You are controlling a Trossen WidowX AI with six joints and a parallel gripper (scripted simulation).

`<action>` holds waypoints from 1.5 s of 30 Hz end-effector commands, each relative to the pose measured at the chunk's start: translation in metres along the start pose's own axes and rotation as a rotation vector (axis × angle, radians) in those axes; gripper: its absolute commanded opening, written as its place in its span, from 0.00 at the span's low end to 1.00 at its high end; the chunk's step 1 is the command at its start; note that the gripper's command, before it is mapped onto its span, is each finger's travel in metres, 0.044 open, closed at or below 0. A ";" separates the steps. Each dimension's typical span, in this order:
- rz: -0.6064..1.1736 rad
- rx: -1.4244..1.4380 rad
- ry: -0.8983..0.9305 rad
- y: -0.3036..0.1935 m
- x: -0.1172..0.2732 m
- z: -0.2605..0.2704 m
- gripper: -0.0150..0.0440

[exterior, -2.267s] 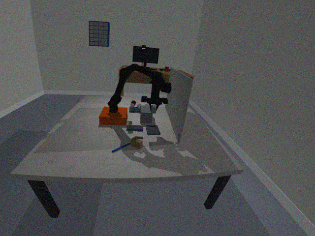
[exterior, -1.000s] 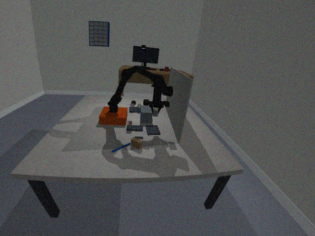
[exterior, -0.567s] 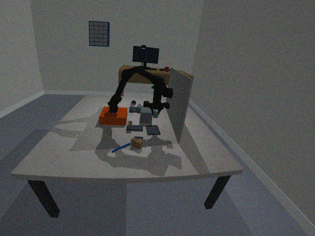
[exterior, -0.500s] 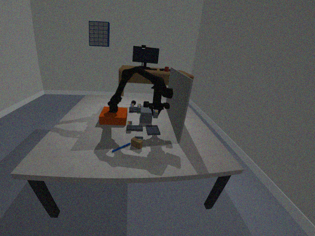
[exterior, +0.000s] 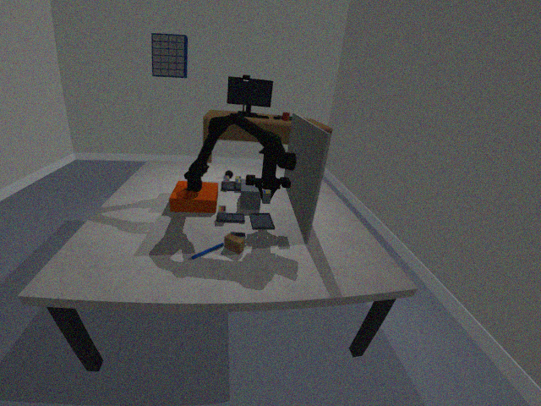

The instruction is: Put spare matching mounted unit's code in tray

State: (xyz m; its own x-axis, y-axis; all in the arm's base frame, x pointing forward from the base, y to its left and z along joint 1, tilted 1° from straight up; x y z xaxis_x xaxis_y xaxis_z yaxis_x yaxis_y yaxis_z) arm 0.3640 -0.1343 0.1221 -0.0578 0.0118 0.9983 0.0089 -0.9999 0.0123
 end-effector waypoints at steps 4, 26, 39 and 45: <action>0.003 -0.004 -0.004 -0.001 -0.009 -0.001 0.25; 0.003 -0.004 -0.004 -0.001 -0.029 -0.001 0.25; 0.003 -0.004 -0.004 -0.001 -0.041 -0.001 0.25; 0.003 -0.004 -0.004 -0.001 -0.046 -0.001 0.25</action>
State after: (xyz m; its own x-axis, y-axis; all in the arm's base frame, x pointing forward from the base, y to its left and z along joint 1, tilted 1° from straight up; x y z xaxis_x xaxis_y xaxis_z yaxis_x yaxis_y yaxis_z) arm 0.3664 -0.1348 0.0807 -0.0578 0.0117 0.9983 0.0089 -0.9999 0.0123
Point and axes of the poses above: the point midway between the two fingers, 35 mm back from their tips, its own x axis back along the fingers, its own z axis across the jaws, y = z × x, the point moved 2 cm from there along x, back along the fingers, and after that the axes turned 6 degrees about -x, right-handed, at the moved point
